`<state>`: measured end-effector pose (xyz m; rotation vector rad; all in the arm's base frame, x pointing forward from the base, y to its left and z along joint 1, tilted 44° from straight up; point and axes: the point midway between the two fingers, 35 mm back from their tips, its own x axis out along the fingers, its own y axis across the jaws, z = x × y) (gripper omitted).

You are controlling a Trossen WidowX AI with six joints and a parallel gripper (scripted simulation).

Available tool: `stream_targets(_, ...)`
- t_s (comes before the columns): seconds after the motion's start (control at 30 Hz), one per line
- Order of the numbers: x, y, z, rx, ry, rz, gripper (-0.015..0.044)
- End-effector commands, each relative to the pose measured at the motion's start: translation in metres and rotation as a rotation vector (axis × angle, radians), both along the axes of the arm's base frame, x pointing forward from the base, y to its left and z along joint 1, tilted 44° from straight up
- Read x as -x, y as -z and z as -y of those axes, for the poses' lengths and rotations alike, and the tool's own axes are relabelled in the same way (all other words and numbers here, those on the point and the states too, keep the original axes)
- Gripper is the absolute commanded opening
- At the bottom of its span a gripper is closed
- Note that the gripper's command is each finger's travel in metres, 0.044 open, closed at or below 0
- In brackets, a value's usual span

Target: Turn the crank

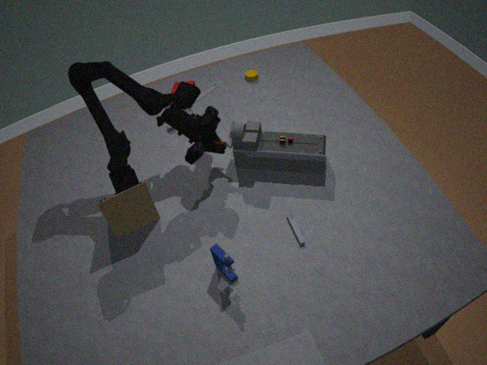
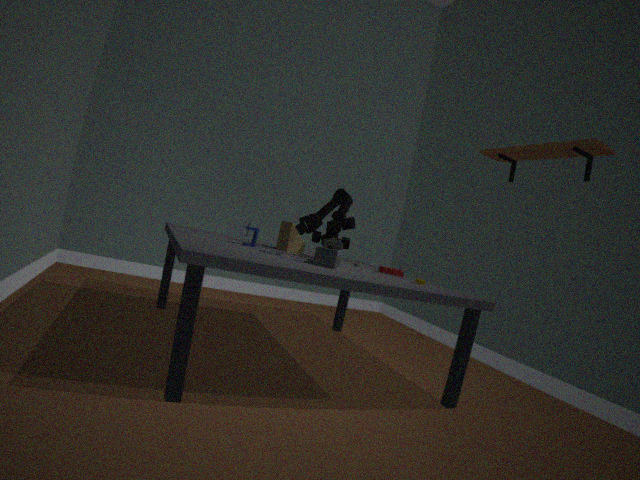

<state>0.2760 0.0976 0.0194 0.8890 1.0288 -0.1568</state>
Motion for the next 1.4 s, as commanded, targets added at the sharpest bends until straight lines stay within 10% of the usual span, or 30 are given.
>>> stream_targets(0.0, 0.001, -0.004, 0.008, 0.005, 0.005, 0.001, 0.0000)
stream_targets(1.37, -0.010, -0.036, 0.019, 0.006, 0.005, 0.002, 0.0000)
